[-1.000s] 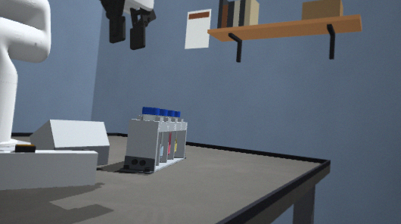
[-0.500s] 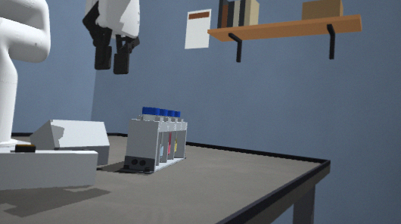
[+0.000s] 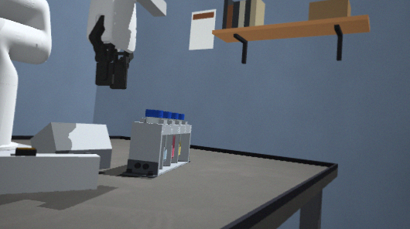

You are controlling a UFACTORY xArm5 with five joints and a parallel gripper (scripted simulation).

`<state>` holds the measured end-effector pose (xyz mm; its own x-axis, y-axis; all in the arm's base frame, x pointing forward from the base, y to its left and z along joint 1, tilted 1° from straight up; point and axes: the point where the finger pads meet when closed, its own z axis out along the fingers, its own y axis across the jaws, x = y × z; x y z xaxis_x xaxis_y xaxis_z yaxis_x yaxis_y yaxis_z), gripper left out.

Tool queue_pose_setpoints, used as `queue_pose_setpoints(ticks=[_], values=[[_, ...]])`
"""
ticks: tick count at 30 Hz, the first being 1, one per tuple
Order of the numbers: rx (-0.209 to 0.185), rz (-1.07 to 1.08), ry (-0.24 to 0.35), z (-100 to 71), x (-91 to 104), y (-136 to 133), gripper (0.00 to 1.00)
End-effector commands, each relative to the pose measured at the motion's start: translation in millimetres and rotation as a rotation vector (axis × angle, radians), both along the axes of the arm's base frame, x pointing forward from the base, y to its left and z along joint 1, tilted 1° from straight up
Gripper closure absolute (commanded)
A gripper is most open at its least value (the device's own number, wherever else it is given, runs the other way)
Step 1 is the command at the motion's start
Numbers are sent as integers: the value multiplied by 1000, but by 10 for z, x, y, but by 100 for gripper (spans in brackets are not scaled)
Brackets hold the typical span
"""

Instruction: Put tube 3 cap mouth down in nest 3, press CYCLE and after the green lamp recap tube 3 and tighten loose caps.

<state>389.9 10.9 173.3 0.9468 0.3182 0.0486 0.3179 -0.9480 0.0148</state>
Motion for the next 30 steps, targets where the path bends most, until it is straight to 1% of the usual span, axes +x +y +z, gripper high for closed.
queue_pose_setpoints(ticks=[1,30], values=[[2,69,-1,11,8,1,54],[-16,502,10,11,8,1,54]])
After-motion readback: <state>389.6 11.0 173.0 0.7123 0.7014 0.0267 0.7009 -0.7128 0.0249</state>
